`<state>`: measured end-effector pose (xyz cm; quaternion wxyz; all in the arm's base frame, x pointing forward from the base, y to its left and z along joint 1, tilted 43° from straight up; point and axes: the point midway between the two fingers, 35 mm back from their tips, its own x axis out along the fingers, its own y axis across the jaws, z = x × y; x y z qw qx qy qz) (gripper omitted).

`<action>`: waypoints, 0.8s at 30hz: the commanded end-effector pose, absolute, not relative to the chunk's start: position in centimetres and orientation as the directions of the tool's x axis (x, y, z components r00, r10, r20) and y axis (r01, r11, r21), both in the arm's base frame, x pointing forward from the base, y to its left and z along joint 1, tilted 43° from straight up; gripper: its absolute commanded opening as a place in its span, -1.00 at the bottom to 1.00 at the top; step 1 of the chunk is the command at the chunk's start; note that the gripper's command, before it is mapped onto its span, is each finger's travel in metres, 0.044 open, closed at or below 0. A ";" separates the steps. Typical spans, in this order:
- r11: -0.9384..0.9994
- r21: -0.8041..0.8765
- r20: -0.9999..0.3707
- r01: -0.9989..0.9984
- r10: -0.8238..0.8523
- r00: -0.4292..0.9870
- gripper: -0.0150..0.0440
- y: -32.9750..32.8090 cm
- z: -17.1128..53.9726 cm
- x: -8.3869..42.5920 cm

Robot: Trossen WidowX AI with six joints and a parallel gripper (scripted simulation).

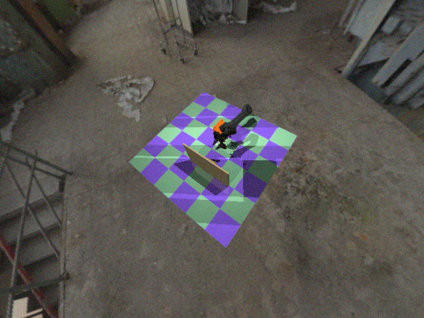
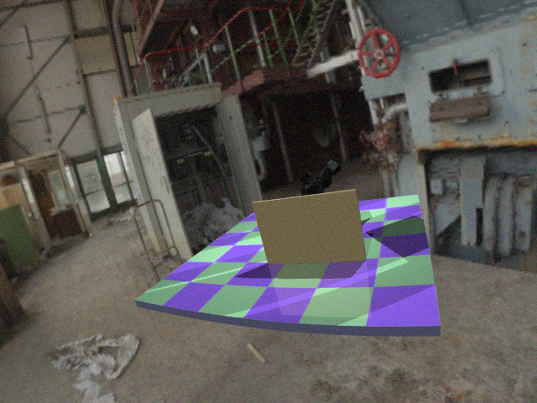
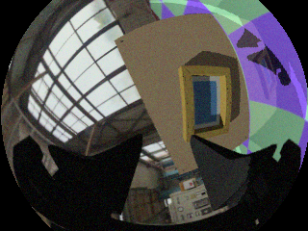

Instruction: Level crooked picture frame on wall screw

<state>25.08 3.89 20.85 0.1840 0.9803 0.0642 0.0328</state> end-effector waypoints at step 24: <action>-0.866 0.487 0.012 0.114 0.138 0.990 0.39 7.9 17.0 23.4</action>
